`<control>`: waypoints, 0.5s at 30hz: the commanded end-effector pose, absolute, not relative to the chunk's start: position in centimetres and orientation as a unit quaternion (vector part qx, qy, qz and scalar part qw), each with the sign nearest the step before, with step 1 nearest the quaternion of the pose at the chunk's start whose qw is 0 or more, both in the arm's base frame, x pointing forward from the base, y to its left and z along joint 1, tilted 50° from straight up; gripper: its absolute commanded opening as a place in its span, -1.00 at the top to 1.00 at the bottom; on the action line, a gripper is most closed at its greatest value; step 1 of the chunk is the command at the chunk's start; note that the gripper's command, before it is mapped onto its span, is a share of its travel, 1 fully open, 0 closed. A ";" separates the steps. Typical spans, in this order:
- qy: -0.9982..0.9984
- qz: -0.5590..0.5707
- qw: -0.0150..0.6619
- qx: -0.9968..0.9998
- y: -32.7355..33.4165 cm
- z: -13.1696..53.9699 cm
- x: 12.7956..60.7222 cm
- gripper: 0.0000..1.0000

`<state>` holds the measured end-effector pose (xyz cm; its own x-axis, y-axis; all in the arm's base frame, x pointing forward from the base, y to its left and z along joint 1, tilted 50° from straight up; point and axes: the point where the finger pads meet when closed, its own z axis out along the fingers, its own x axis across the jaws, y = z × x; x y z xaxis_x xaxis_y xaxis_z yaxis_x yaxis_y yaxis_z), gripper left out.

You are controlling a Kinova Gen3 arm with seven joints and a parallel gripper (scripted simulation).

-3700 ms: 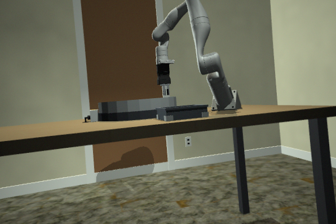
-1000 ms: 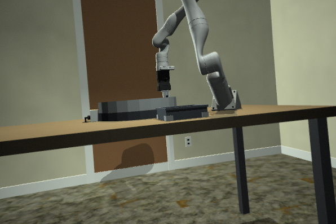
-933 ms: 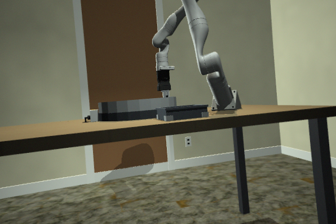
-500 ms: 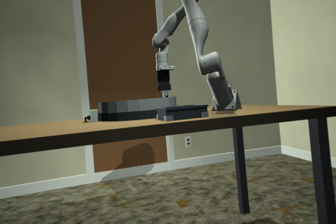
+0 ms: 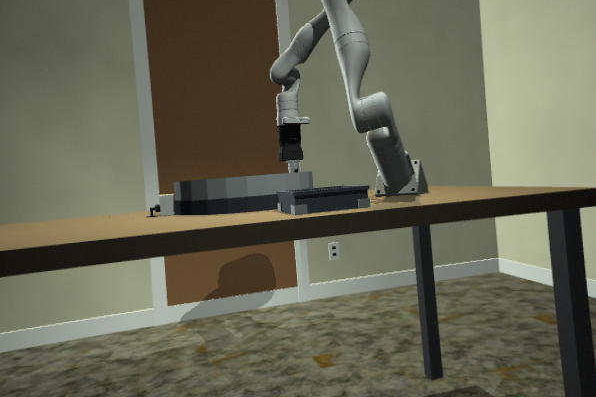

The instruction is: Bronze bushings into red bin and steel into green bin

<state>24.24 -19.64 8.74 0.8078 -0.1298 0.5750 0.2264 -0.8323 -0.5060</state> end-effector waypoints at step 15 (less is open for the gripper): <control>-0.027 -0.307 0.288 -0.907 -19.9 9.0 24.0 1.00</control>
<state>24.09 -19.80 8.94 0.8093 -0.1285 0.5732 0.2266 -0.8319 -0.5065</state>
